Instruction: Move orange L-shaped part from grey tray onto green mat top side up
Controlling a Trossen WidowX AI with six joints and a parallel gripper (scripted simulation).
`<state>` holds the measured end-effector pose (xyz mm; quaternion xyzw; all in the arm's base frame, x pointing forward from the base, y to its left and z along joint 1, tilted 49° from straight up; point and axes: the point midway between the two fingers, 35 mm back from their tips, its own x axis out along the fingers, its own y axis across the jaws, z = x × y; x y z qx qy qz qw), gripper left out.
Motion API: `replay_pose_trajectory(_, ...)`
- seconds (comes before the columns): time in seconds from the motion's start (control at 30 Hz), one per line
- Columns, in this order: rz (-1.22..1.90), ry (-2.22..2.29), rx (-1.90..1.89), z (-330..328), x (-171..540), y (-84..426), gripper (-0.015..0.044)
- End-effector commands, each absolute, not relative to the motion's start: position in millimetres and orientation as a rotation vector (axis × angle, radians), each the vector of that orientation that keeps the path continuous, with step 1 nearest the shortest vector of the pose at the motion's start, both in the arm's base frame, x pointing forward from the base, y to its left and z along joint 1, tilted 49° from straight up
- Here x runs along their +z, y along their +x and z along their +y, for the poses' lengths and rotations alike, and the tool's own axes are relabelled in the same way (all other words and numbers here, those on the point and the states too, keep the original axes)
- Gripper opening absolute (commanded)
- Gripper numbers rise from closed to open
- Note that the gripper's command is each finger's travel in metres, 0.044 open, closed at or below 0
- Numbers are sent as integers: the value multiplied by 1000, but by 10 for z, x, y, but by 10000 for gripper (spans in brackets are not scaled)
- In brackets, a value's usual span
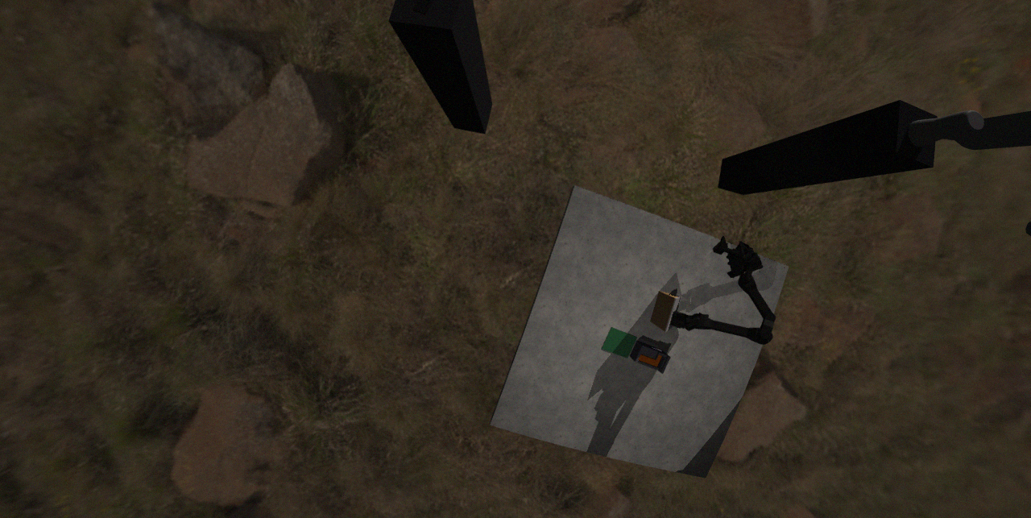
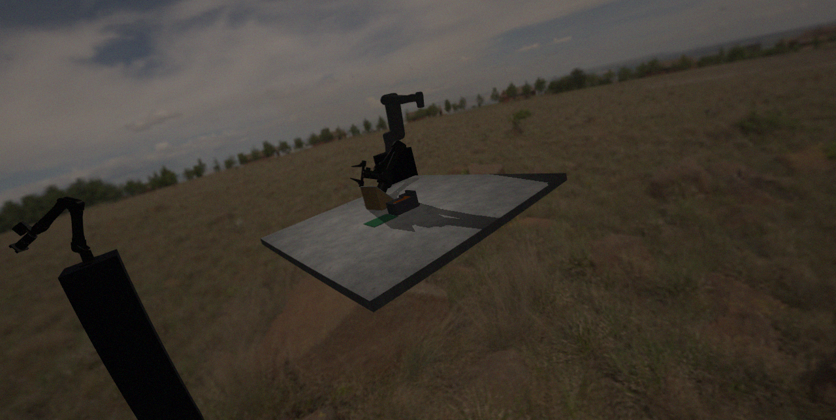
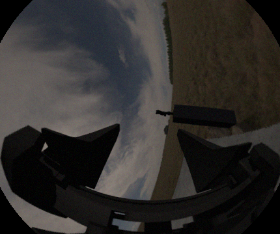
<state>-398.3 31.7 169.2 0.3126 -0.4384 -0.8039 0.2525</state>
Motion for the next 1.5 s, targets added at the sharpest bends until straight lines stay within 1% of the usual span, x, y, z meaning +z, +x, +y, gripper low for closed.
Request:
replay_pose_trajectory(0.0, -1194, 850, -2191, 332, 1691, -3981, 374)
replay_pose_trajectory(0.1, -1166, 820, -2244, 444, 1730, -3987, 295)
replay_pose_trajectory(0.23, -1065, 731, -2395, 764, 1862, -3990, 190)
replay_pose_trajectory(0.27, -1026, 701, -2447, 873, 1910, -3984, 180)
replay_pose_trajectory(0.47, -692, 511, -2806, 1655, 2299, -3836, 180)
replay_pose_trajectory(0.57, -684, 442, -2895, 1934, 2521, -3697, 180)
replay_pose_trajectory(0.67, -634, 387, -3042, 2257, 2725, -3448, 180)
replay_pose_trajectory(0.93, -399, 283, -3535, 3019, 3268, -2411, 180)
replay_pose_trajectory(1.17, -272, 275, -3954, 3539, 3577, -1210, 180)
replay_pose_trajectory(1.27, -255, 292, -4136, 3656, 3671, -635, 180)
replay_pose_trajectory(1.37, -240, 262, -4275, 3613, 3803, -162, 180)
replay_pose_trajectory(1.47, -325, 344, -4423, 3627, 3731, 388, 180)
